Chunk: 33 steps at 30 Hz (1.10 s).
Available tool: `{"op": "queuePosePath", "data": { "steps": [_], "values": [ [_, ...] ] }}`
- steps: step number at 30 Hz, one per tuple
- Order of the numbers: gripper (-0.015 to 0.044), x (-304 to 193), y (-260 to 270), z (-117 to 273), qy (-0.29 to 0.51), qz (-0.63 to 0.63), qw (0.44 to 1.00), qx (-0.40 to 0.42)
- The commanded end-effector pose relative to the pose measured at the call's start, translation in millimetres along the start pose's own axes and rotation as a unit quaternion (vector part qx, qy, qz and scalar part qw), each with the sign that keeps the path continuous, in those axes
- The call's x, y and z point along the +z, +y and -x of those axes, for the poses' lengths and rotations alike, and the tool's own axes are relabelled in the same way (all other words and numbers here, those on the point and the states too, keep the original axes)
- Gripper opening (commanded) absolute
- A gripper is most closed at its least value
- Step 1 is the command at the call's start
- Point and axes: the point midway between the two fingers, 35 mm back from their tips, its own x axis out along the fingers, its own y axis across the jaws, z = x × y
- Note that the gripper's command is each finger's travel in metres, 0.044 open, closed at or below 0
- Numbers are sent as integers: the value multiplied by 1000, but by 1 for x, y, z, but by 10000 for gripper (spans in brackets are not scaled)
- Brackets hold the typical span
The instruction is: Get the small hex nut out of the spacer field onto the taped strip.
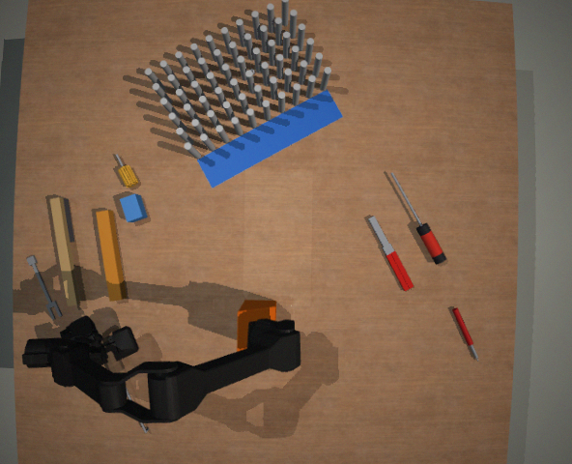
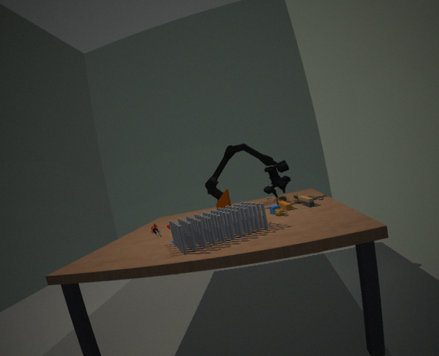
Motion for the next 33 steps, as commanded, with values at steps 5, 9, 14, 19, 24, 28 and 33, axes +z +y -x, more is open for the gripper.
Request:
{"op": "queuePosePath", "data": {
  "steps": [5,9,14,19,24,28,33],
  "values": [
    [280,3,-7,-16,3,-4,1000,-3],
    [280,5,-10,-22,3,-4,1000,-3],
    [267,5,-10,-24,3,-4,1000,-4],
    [233,5,-10,-24,3,-4,1000,-4],
    [200,5,-10,-24,3,-4,1000,-4],
    [173,5,-10,-24,3,-4,1000,-4],
    [101,4,-8,-20,3,-4,1000,-3]
  ]
}}
